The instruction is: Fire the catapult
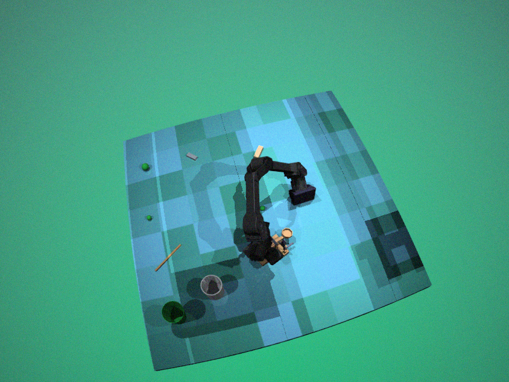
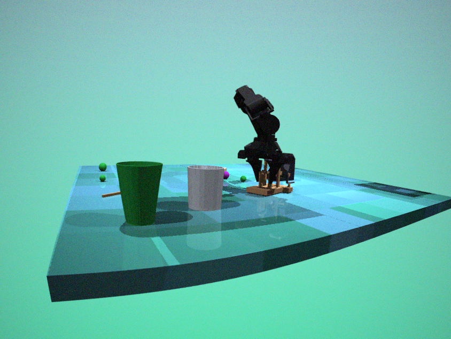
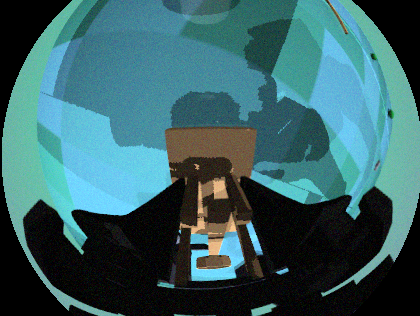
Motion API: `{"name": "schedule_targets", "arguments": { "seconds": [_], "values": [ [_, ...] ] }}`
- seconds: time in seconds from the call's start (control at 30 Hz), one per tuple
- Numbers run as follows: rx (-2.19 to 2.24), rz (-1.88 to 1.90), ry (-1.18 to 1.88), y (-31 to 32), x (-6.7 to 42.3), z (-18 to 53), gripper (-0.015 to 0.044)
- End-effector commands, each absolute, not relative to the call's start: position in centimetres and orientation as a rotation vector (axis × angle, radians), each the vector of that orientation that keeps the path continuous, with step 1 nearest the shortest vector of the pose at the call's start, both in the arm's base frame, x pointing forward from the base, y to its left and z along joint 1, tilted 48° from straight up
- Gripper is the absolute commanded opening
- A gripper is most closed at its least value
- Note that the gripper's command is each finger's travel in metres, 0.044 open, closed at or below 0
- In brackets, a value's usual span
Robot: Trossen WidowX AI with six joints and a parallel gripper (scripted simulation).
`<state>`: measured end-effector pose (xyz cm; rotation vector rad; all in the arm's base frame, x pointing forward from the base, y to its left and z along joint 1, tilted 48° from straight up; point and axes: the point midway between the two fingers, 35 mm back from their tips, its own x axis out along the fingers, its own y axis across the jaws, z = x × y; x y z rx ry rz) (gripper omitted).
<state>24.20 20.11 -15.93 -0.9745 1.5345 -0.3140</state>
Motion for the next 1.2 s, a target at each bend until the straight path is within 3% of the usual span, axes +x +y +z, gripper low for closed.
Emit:
{"name": "schedule_targets", "arguments": {
  "seconds": [0.0,0.33,0.5,0.73,0.97,1.17],
  "values": [
    [-0.973,-0.315,1.533,20.2,24.2,-15.9,0.0184],
    [-0.972,-0.312,1.534,23.0,24.2,-13.7,0.044],
    [-0.973,-0.31,1.536,27.2,23.3,-9.2,0.044],
    [-0.978,-0.298,1.529,26.8,23.6,-9.9,0.044],
    [-1.002,-0.208,1.506,30.4,22.6,-6.1,0.044],
    [-0.931,-0.29,1.497,24.9,25.8,-2.7,0.03]
  ]
}}
